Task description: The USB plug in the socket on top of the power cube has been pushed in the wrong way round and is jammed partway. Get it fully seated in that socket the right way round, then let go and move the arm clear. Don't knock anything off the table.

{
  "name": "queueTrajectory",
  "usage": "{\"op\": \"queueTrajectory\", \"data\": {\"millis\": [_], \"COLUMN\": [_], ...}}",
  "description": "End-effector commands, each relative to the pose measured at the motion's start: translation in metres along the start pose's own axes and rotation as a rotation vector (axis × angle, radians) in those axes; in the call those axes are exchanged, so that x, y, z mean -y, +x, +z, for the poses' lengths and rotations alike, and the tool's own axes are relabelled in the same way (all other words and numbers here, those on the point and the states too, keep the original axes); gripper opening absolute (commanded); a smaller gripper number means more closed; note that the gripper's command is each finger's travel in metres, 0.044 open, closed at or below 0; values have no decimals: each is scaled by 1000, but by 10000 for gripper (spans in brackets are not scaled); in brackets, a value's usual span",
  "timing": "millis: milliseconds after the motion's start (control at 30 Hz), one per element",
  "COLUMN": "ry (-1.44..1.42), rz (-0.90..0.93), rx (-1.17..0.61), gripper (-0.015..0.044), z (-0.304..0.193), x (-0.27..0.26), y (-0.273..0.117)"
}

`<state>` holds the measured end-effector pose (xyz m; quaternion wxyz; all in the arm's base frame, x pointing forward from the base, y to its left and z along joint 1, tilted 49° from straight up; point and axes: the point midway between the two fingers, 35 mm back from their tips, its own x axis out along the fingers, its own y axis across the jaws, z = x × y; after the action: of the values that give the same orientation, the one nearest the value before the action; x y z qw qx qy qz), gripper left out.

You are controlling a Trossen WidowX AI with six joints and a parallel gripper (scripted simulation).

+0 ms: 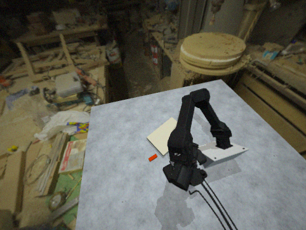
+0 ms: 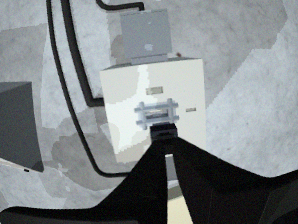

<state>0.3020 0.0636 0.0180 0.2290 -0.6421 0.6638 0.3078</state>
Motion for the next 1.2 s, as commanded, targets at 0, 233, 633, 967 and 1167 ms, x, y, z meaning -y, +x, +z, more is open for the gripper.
{"op": "queueTrajectory", "data": {"millis": [0, 233, 633, 967, 1167], "ry": [-2, 0, 3, 5, 6], "rz": [3, 3, 3, 3, 3], "rx": [8, 13, 20, 26, 30], "gripper": [0, 0, 0, 0, 0], "z": [1, 1, 2, 2, 2], "x": [-1, -1, -1, -1, -1], "y": [1, 2, 3, 4, 5]}}
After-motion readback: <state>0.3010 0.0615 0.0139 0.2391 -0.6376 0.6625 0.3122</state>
